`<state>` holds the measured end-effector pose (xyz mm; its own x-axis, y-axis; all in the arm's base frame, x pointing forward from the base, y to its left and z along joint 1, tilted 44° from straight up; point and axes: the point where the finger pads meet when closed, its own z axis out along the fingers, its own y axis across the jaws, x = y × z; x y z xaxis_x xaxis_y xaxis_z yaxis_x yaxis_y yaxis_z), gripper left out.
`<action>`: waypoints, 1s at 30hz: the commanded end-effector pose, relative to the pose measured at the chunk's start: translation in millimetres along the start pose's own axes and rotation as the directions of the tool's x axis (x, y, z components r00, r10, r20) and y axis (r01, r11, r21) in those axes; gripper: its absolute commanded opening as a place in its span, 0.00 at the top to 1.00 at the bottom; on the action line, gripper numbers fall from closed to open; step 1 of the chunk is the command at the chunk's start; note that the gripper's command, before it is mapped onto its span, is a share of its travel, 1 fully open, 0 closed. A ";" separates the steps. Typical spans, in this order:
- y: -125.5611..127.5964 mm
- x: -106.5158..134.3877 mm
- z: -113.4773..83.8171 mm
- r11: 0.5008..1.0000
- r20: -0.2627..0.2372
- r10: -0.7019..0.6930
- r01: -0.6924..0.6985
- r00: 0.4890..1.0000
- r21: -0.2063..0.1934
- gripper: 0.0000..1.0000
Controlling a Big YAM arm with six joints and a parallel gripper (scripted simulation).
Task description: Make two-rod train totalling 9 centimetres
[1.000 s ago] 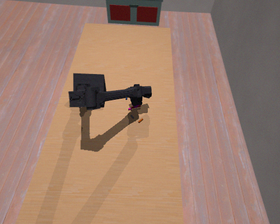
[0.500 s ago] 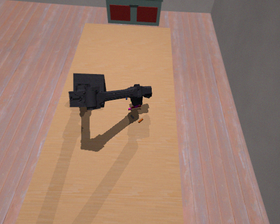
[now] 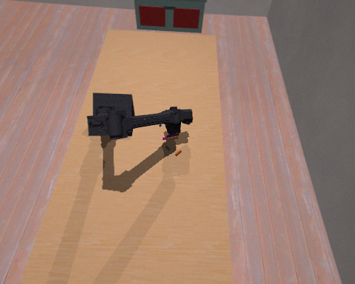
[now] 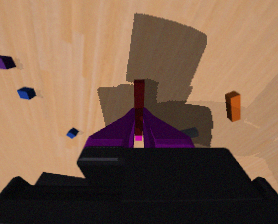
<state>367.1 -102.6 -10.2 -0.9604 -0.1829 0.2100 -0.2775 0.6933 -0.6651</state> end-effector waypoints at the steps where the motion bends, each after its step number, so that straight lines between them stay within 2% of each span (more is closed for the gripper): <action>1: -2.2 -19.0 -11.3 1.000 0.041 0.007 -0.008 0.999 0.012 0.96; 7: -2.2 -18.8 -10.2 1.000 0.040 0.008 -0.008 0.999 0.012 0.96; 12: -3.7 -11.1 0.8 1.000 0.018 0.006 -0.006 1.000 0.007 0.96; 15: -8.5 -9.2 0.1 1.000 0.021 0.020 -0.020 1.000 0.007 0.96; 19: -0.6 -1.7 9.7 1.000 0.000 -0.001 0.001 1.000 0.003 0.96; 30: -2.5 -4.8 10.1 1.000 0.011 0.003 -0.003 1.000 0.006 0.96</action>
<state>368.7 -107.9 -16.9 -0.9606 -0.1854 0.2069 -0.2771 0.6931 -0.6655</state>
